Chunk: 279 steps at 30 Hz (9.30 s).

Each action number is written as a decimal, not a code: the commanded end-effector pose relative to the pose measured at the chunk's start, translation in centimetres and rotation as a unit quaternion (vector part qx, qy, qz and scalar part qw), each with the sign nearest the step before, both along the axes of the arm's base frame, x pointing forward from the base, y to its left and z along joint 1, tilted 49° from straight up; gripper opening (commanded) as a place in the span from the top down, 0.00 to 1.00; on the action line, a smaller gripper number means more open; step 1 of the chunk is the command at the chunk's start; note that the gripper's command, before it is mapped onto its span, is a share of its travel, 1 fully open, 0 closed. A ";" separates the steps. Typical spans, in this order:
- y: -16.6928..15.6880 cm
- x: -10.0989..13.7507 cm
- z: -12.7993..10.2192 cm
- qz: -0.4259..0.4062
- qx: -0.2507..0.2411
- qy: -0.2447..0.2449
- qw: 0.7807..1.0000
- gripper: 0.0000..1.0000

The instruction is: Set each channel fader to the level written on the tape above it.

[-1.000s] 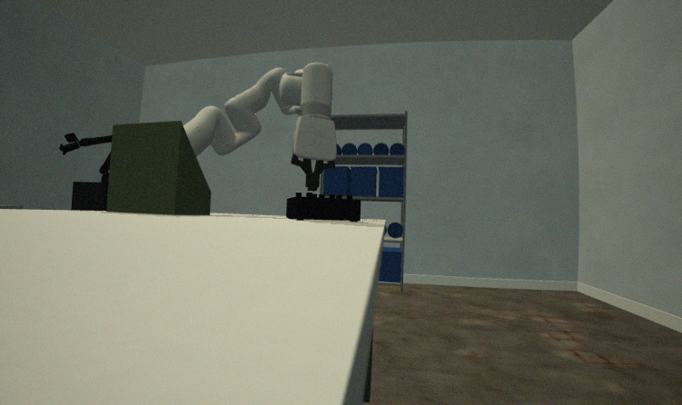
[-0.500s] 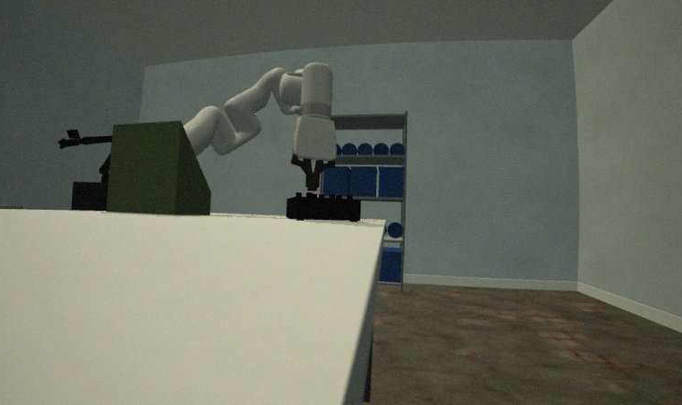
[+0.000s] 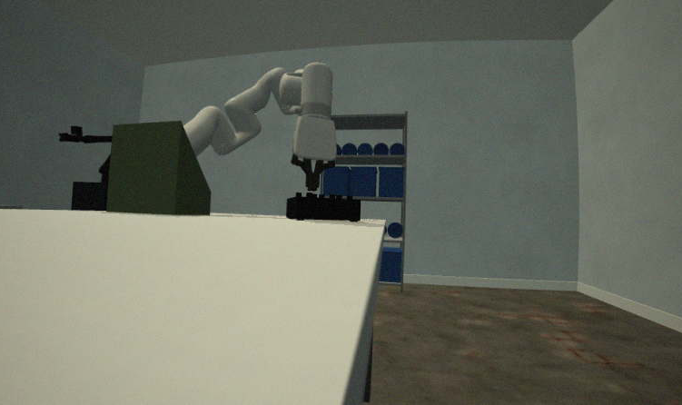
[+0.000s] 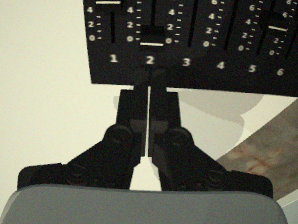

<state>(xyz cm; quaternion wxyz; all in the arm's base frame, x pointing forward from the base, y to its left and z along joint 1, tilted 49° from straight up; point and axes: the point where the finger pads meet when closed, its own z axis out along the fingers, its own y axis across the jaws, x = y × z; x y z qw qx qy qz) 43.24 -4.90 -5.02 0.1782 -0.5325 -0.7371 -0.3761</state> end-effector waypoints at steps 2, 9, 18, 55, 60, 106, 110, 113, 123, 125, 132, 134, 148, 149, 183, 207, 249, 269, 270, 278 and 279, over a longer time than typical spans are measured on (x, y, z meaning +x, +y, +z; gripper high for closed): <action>-0.1 0.1 0.0 -0.001 -0.001 -0.001 1.000 1.00; 0.1 0.1 -0.1 -0.001 -0.001 -0.001 1.000 1.00; 0.6 0.2 -0.5 -0.001 -0.001 -0.001 1.000 1.00; 0.8 0.2 -0.7 -0.001 -0.001 -0.001 1.000 1.00; 0.8 0.2 -0.6 -0.001 -0.001 -0.001 1.000 1.00; 2.0 -0.4 0.5 -0.001 -0.001 -0.001 1.000 1.00; 2.2 -0.5 0.7 -0.001 -0.001 -0.001 1.000 1.00; 2.3 -0.6 0.8 -0.001 -0.001 -0.001 1.000 1.00; 2.6 -0.8 1.2 -0.001 -0.001 -0.001 1.000 1.00; 2.7 -0.8 1.2 -0.001 -0.001 -0.001 1.000 1.00; 2.9 -1.0 1.5 -0.001 -0.001 -0.001 1.000 1.00; 3.0 -1.0 1.5 -0.001 -0.001 -0.001 1.000 1.00; 3.3 -1.2 1.9 -0.001 -0.001 -0.001 1.000 1.00; 3.3 -1.2 1.9 -0.001 -0.001 -0.001 1.000 1.00; 3.5 -1.3 2.1 -0.001 -0.001 -0.001 1.000 1.00; 3.2 -1.1 1.8 -0.001 -0.001 -0.001 1.000 1.00; 0.1 -1.6 4.3 -0.001 -0.001 -0.001 1.000 1.00; 4.3 -1.7 8.4 -0.001 -0.001 -0.001 1.000 1.00; 4.3 -1.7 8.4 -0.001 -0.001 -0.001 1.000 1.00; 4.3 -1.7 8.4 -0.001 -0.001 -0.001 1.000 1.00; 4.3 -1.7 8.4 -0.001 -0.001 -0.001 1.000 1.00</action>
